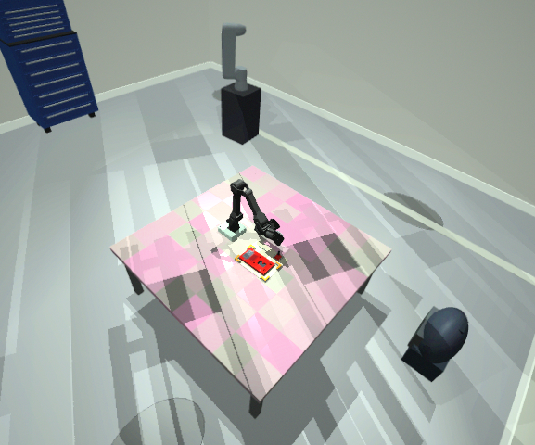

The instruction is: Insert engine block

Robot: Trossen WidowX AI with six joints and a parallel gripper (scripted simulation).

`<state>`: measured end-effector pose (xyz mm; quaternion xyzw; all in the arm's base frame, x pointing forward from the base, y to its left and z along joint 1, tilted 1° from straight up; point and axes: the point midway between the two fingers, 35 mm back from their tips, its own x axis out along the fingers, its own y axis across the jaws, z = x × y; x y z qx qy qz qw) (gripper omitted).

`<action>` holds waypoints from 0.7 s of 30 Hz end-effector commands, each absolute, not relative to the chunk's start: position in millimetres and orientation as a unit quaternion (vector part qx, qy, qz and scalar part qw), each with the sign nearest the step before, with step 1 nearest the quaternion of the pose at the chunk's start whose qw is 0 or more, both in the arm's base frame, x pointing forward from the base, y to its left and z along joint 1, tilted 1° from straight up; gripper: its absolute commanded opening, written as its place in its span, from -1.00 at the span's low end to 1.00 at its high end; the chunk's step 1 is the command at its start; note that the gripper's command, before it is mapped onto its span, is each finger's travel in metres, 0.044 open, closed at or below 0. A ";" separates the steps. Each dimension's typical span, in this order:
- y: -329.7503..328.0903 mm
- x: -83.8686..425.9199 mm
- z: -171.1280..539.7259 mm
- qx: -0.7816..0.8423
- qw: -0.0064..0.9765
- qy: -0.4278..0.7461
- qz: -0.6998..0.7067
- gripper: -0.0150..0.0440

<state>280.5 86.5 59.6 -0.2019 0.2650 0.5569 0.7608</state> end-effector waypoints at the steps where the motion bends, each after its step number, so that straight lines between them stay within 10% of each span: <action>1: 87.6 279.5 50.4 -0.200 0.760 0.263 0.559 -0.49; 21: 88.7 279.8 -0.1 -0.200 0.760 0.263 0.559 -0.49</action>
